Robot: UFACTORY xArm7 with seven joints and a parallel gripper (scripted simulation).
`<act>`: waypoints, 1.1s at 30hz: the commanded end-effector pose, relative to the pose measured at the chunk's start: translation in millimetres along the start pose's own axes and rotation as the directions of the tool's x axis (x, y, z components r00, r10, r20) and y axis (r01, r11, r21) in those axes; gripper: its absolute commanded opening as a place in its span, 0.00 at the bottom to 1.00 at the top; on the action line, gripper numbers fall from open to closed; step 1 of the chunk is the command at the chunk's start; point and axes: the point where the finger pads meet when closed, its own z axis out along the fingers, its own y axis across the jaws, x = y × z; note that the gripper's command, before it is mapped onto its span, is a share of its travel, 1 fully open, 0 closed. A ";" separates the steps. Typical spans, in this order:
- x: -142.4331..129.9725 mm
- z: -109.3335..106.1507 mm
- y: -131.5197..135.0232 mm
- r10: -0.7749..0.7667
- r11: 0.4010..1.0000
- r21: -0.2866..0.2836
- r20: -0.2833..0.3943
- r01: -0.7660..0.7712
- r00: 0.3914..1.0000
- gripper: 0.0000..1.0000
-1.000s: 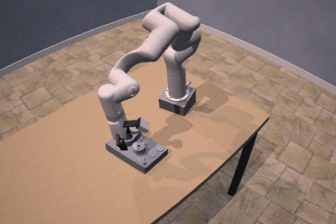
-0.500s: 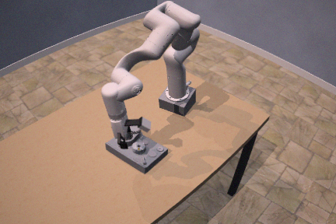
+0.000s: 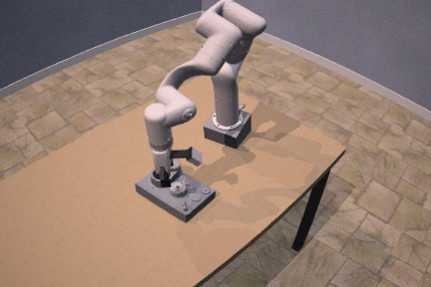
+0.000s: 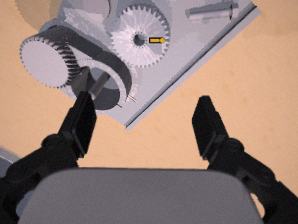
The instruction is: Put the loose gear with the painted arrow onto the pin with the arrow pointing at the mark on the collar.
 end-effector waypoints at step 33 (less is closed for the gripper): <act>30.9 13.3 -17.1 -0.054 0.987 -0.144 0.098 0.068 0.994 1.00</act>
